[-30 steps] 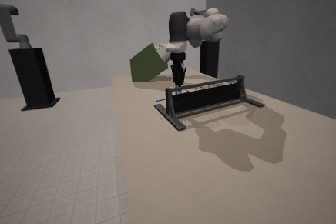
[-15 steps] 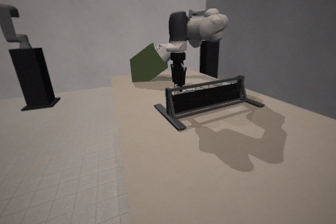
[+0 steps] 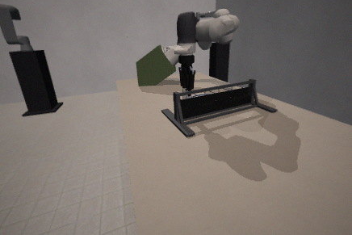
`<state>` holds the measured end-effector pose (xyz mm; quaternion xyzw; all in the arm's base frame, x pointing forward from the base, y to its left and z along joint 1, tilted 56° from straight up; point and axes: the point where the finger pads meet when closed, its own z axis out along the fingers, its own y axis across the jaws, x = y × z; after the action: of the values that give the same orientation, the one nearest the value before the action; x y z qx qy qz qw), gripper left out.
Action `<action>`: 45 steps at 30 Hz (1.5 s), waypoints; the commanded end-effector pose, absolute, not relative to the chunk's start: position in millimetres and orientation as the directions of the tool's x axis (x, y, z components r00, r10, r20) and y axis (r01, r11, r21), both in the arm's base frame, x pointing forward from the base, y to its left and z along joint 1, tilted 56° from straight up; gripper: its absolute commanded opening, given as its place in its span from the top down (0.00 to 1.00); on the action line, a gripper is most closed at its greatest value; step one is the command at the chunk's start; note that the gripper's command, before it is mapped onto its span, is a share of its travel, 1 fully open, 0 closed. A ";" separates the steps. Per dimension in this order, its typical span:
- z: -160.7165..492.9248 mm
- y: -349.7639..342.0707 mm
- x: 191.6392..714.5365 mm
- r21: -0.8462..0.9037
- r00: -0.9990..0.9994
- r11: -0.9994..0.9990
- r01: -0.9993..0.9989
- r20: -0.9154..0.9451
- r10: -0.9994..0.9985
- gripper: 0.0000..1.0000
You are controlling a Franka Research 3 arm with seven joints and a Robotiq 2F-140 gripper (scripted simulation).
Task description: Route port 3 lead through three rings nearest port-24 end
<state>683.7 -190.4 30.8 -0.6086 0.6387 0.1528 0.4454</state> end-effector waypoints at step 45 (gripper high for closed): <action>69.5 -242.4 657.5 -0.344 0.132 0.219 -0.913 -0.758 -0.638 0.80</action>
<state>660.8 -239.3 64.0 -0.6072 0.6401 0.1492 0.4465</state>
